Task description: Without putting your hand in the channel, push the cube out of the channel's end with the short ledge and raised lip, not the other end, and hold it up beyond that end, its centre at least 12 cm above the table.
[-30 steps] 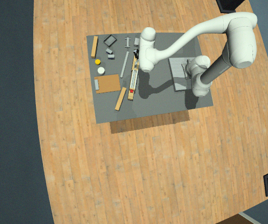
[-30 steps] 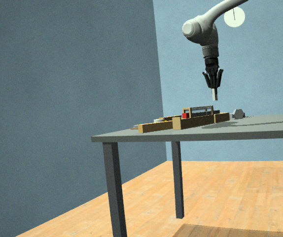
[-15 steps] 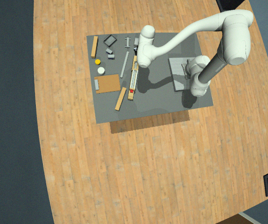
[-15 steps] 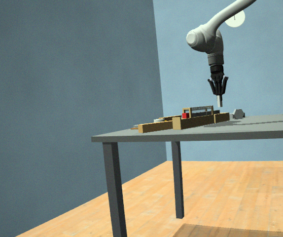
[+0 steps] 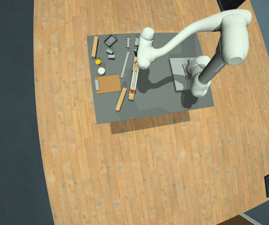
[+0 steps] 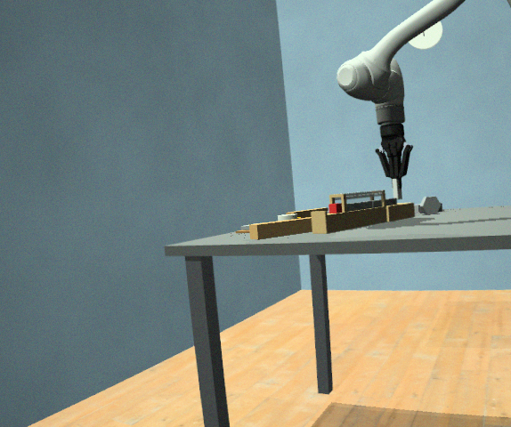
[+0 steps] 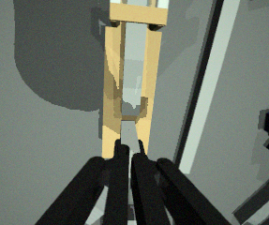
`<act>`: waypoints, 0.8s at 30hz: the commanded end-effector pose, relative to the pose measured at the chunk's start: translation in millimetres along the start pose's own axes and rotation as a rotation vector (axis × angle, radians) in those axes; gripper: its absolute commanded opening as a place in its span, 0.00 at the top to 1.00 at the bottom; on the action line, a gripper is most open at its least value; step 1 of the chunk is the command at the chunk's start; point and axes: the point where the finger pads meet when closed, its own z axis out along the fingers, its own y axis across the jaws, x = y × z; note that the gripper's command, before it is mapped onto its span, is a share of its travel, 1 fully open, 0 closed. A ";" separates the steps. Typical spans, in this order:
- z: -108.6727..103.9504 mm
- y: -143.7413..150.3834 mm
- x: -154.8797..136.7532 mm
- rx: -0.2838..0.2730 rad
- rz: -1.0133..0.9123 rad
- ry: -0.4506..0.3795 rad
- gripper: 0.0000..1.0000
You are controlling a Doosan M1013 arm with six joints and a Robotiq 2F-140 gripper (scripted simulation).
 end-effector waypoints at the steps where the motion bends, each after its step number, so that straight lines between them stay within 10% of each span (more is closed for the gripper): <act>1: 7.5 0.1 0.0 0.000 0.000 0.000 1.00; 24: 10.3 0.1 14.0 0.000 0.000 0.000 1.00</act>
